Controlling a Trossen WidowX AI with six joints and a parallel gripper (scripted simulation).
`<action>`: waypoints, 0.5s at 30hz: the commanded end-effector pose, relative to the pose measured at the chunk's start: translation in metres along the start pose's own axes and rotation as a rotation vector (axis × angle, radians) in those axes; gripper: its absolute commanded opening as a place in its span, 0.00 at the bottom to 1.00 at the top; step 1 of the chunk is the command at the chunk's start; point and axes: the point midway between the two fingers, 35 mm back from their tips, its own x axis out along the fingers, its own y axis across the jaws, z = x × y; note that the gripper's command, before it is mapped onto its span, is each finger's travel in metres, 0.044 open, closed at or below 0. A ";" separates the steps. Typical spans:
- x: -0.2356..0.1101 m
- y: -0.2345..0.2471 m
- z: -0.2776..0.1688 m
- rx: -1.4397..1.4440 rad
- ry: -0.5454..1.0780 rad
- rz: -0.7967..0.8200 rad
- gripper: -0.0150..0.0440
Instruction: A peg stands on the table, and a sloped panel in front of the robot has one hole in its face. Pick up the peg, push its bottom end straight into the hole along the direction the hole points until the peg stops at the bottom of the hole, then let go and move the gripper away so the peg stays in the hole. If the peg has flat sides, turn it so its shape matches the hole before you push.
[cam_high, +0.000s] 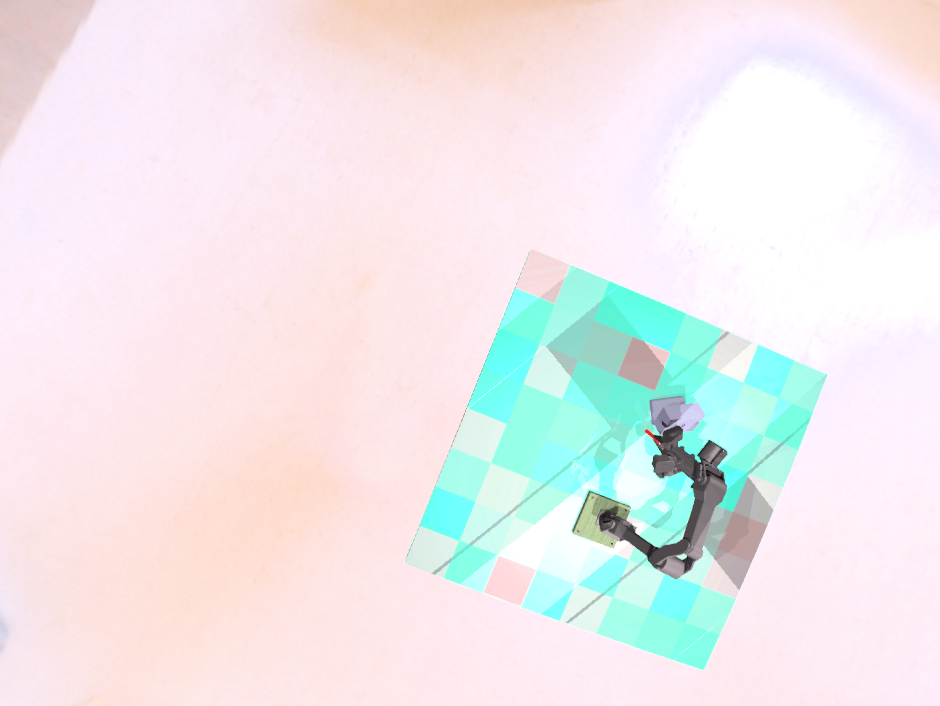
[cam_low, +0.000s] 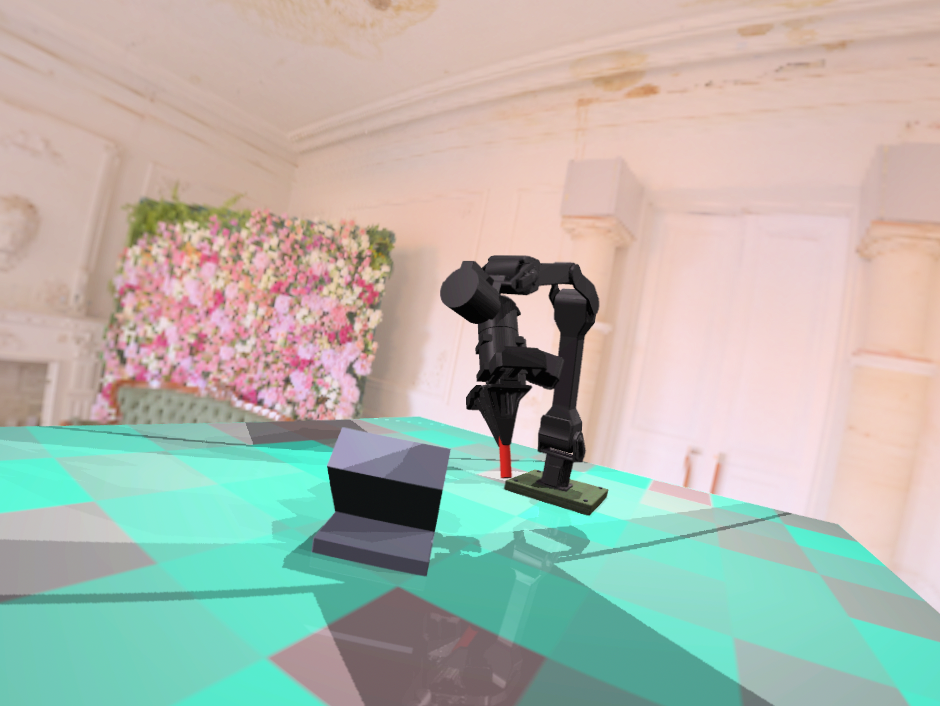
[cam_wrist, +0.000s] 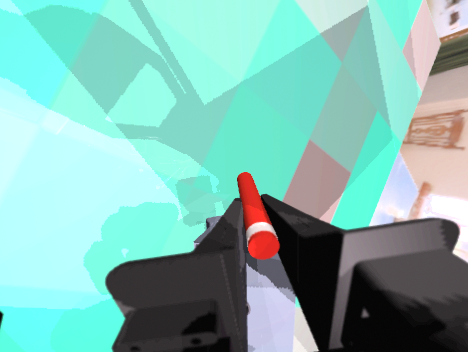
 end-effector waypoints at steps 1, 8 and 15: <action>-0.002 0.002 -0.003 -0.001 0.000 -0.017 0.25; -0.007 0.006 -0.011 0.008 0.008 -0.043 0.25; -0.012 0.010 -0.019 0.016 0.016 -0.069 0.25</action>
